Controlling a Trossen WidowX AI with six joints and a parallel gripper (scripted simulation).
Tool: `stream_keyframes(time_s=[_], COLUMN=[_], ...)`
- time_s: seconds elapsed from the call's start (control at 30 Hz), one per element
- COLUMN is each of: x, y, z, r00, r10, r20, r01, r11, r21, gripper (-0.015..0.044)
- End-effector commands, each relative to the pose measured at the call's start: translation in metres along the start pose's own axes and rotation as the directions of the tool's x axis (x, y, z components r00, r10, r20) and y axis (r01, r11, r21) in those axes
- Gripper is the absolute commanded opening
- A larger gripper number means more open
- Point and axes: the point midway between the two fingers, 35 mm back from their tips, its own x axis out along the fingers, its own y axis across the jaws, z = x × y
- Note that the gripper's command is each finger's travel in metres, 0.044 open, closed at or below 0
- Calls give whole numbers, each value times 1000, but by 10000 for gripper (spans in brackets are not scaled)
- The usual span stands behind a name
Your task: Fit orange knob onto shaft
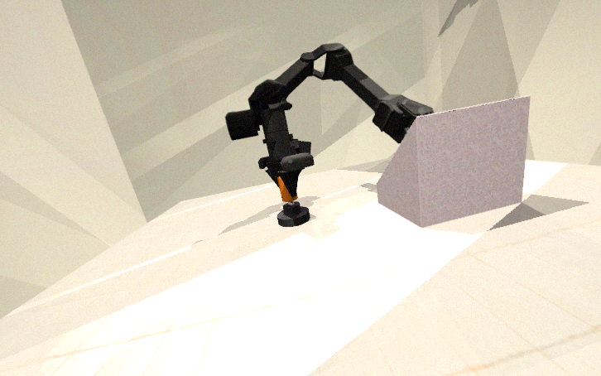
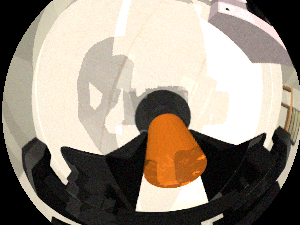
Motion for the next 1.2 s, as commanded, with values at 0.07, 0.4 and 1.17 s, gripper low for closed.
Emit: stream_keyframes(time_s=[0.07, 0.4, 1.17], x=[0, 5, 13], y=[0, 1, 0], z=[0, 0, 0], r00=[1000, 1000, 1000], r10=[3, 3, 2], r20=[1, 1, -3], r01=[-3, -3, -2], r11=[999, 999, 1000], r21=[-34, 39, 2], gripper=[0, 0, 0])
